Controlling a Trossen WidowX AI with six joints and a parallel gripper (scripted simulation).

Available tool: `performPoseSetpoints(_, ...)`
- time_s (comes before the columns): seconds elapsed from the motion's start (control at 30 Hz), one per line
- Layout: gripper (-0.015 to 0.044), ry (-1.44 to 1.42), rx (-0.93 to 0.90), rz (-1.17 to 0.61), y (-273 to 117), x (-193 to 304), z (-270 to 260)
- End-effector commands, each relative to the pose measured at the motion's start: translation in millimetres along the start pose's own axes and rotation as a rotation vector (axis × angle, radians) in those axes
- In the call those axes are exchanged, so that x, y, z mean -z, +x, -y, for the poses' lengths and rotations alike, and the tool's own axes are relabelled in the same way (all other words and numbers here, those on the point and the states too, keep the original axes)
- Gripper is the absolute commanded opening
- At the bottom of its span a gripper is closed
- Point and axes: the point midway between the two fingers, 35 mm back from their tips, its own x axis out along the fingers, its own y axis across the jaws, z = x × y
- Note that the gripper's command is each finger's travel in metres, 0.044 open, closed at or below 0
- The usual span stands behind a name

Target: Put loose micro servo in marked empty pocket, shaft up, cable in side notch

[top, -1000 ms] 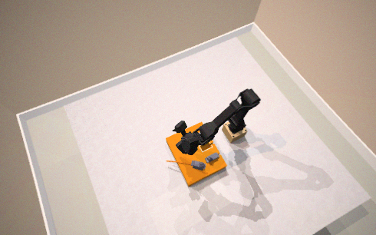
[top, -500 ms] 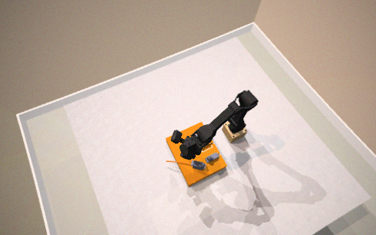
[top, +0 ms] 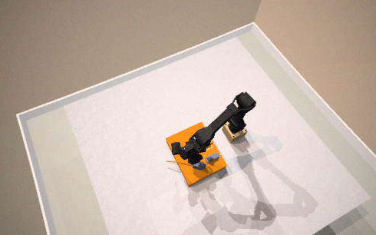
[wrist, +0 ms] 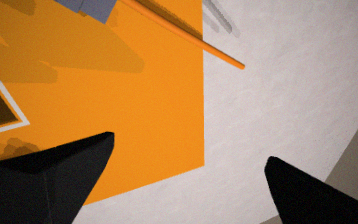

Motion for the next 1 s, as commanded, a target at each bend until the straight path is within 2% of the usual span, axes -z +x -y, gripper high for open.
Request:
performPoseSetpoints(0.0,0.044,-0.125,-0.031,0.037,-5,-9,0)
performPoseSetpoints(0.97,0.044,-1.011,-0.219,0.382,-45,-60,-30)
